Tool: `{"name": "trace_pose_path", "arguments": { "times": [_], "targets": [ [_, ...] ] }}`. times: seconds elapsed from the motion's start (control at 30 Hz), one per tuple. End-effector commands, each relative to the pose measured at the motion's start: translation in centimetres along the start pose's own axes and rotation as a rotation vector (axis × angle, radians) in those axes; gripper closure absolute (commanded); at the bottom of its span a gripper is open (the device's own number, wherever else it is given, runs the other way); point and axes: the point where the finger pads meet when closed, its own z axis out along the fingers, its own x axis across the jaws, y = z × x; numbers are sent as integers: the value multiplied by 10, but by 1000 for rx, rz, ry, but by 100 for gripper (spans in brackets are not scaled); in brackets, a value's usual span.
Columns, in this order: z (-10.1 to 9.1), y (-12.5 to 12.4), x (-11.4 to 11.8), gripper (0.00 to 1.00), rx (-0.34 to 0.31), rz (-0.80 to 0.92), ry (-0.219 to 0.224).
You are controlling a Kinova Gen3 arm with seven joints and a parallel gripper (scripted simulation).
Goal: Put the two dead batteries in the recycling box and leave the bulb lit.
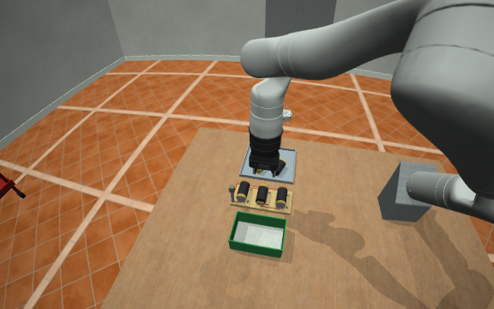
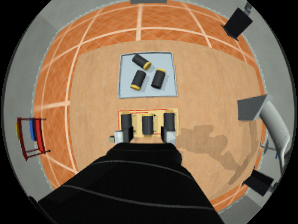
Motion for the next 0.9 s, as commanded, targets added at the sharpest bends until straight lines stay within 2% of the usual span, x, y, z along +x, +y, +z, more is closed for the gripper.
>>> {"name": "trace_pose_path", "arguments": {
  "times": [0.0, 0.87],
  "targets": [
    [-1, -2, 0, 0, 0, 0, -3],
    [0, -5, -2, 0, -3, -15, -6]
  ]
}}
